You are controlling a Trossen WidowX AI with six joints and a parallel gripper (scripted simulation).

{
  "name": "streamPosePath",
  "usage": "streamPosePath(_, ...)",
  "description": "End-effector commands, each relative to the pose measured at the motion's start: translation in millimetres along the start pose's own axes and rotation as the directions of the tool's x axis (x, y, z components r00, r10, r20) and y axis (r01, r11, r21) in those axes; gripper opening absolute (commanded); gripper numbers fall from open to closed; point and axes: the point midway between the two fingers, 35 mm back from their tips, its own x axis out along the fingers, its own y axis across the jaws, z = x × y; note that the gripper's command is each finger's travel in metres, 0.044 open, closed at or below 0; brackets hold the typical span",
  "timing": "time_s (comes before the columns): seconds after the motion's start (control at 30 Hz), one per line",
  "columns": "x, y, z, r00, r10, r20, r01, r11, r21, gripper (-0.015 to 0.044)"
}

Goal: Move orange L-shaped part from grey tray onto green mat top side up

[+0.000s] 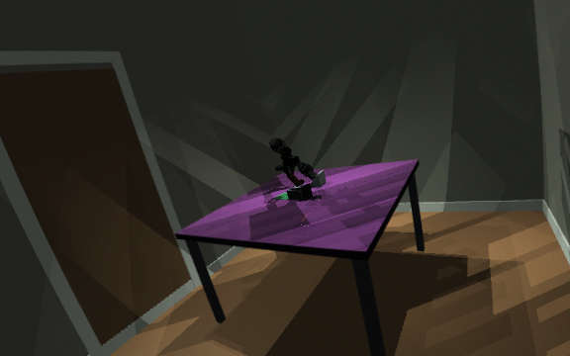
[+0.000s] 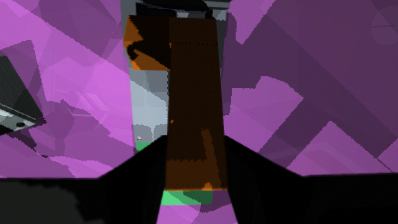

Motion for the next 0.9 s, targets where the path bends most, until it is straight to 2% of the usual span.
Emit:
streamPosePath(0.0, 1.0, 1.4, -16.2, 1.000, -0.003, 0.001, 0.003, 1.000, -0.001, 0.0000)
streamPosePath(0.87, 1.2, 12.7, -107.2, 0.994, -0.077, 0.076, 0.077, 0.997, 0.001, 0.0000)
